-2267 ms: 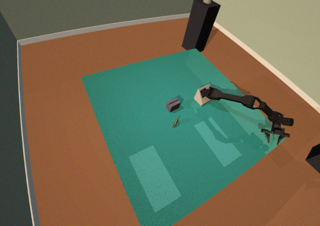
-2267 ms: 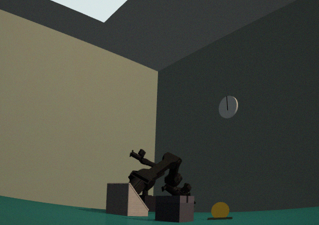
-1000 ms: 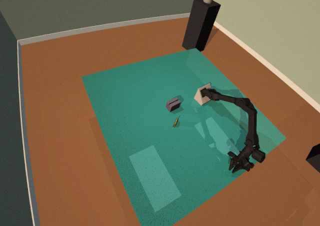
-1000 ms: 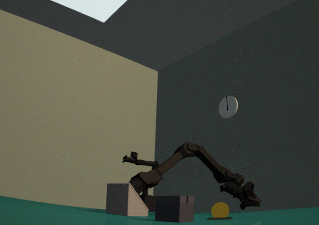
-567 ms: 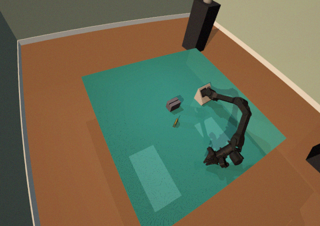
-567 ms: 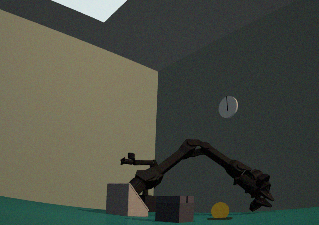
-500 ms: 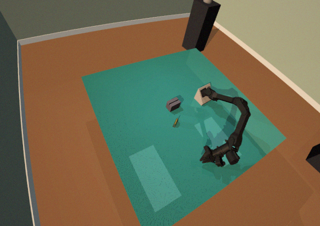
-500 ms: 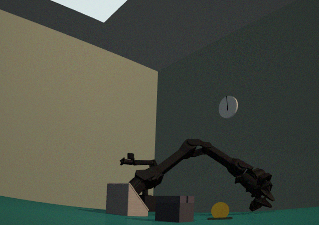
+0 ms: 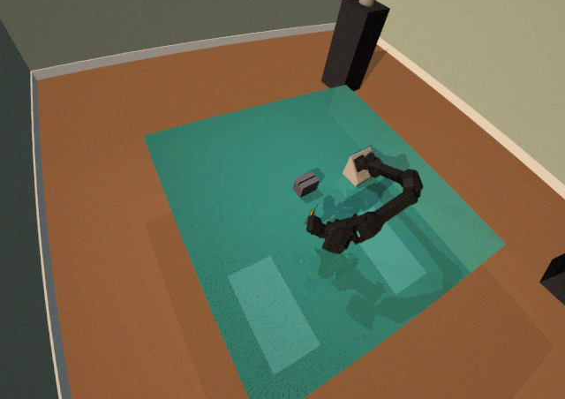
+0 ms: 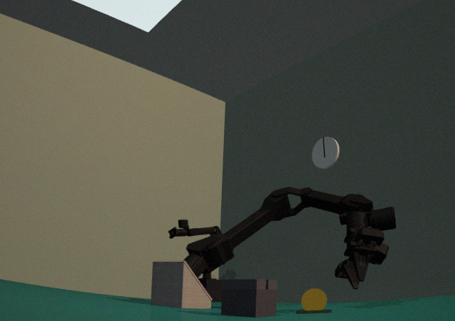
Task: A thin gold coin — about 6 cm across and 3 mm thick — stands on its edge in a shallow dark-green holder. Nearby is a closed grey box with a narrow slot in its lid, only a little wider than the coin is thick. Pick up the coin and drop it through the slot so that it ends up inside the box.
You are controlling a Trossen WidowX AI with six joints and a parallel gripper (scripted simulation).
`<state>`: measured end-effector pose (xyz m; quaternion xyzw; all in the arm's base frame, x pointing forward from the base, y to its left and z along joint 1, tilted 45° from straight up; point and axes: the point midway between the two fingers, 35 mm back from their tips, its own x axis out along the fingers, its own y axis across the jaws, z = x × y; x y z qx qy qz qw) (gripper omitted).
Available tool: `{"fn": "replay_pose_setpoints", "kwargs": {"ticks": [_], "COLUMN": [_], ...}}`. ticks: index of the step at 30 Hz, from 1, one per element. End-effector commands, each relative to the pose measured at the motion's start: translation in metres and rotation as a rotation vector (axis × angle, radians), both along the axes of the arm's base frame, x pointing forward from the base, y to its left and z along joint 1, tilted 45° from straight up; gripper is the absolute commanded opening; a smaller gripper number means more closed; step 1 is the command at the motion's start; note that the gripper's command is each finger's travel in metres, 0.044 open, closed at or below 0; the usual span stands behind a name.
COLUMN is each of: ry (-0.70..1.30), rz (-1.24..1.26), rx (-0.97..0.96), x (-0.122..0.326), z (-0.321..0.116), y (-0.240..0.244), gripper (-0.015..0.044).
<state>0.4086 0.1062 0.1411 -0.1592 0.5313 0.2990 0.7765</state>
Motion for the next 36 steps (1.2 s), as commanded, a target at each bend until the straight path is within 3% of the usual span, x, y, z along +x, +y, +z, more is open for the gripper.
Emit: {"fn": "replay_pose_setpoints", "kwargs": {"ticks": [1,8,36], "ry": [0.173,0.283,0.283], "rz": [0.004,-0.071,-0.074], "rx": [0.146,0.489,0.501], "x": [-0.022,-0.061,-0.059], "z": [-0.025,-0.033,-0.071], "y": [-0.054,-0.119,-0.083], "gripper": [0.0161,0.0161,0.0161]}}
